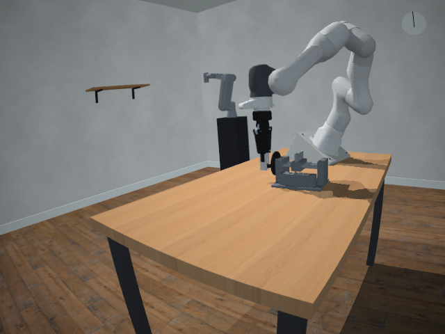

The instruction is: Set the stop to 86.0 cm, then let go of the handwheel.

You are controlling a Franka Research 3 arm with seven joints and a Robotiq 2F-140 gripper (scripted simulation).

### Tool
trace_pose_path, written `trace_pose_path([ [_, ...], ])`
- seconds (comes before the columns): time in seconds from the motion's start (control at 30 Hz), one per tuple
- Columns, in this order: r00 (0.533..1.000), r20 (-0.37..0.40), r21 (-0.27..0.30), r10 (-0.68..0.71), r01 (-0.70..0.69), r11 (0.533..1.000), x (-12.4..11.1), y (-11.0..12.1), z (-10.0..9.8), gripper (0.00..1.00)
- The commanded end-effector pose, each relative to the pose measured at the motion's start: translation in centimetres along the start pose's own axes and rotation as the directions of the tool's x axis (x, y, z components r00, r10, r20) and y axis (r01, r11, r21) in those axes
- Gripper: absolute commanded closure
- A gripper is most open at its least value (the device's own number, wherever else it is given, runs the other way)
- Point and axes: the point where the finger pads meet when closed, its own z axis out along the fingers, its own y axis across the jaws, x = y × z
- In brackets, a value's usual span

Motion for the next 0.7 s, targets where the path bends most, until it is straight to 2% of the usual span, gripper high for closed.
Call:
trace_pose_path([
  [0.0, 1.0, 0.0, -0.003, -0.005, 0.005, 1.0, 0.0, 0.6, 1.8, 0.96],
  [0.2, 1.0, 0.0, -0.003, -0.005, 0.005, 1.0, 0.0, 1.8, 2.8, 0.96],
  [0.67, 1.0, 0.0, -0.003, -0.005, 0.005, 1.0, 0.0, 4.4, 3.1, 0.96],
])
